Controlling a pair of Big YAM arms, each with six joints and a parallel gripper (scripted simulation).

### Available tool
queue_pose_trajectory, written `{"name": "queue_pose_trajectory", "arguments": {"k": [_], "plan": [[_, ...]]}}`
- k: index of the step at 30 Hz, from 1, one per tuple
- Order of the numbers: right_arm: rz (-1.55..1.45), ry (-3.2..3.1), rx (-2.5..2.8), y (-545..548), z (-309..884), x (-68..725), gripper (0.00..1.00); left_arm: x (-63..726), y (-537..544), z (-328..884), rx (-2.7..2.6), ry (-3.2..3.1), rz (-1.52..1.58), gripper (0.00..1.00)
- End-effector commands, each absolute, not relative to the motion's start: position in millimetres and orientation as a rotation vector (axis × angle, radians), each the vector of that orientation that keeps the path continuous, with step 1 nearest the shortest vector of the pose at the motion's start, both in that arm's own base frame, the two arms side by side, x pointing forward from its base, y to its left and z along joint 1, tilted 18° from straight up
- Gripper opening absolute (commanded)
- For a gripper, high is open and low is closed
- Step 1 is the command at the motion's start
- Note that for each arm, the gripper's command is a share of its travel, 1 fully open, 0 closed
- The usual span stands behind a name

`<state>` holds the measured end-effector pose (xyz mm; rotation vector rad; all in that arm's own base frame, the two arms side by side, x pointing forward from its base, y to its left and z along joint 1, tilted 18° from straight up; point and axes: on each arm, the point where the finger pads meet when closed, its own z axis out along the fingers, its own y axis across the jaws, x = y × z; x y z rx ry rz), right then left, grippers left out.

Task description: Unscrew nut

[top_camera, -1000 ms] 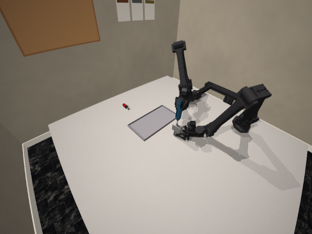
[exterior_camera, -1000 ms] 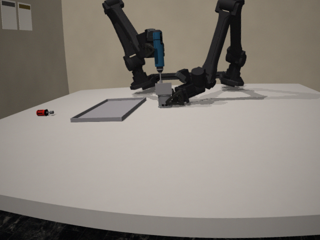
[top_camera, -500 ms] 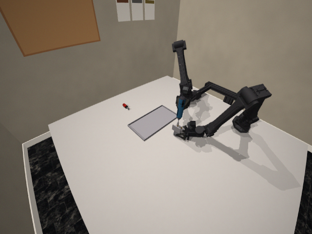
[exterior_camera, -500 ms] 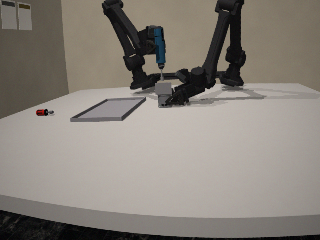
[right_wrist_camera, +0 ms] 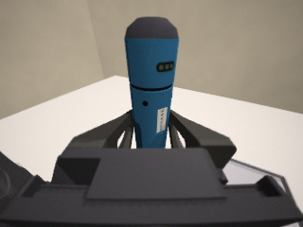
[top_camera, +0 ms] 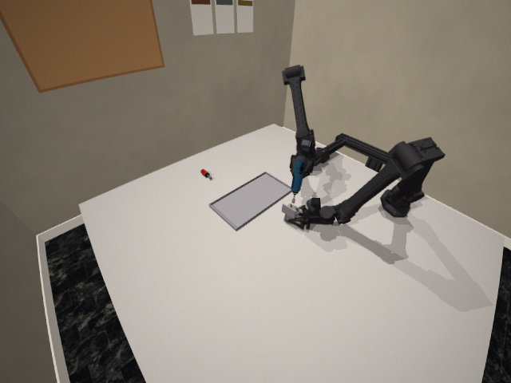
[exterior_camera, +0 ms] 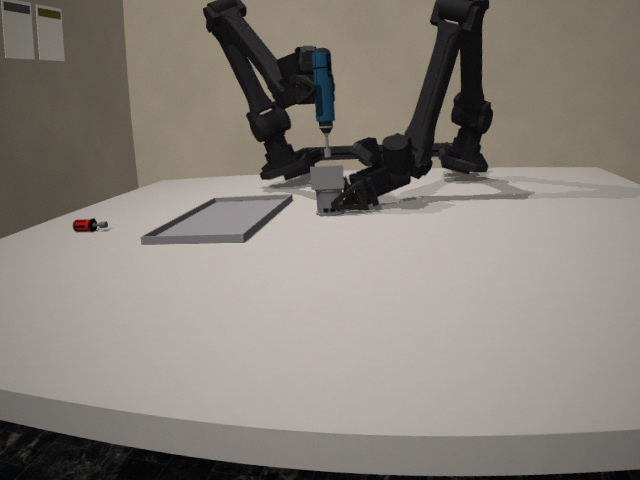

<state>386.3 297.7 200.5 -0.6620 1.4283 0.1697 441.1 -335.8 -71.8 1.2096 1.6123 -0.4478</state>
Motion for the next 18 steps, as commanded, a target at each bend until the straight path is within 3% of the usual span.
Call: {"name": "queue_pose_trajectory", "arguments": {"k": [1, 18], "plan": [[0.206, 1.32, -0.607, 317, 253, 398, 0.42, 446, -340, -66, 1.206, 1.592, -0.446, 0.59], [0.213, 1.337, -0.605, 329, 262, 395, 0.42, 446, -340, -66, 1.206, 1.592, -0.446, 0.59]]}}
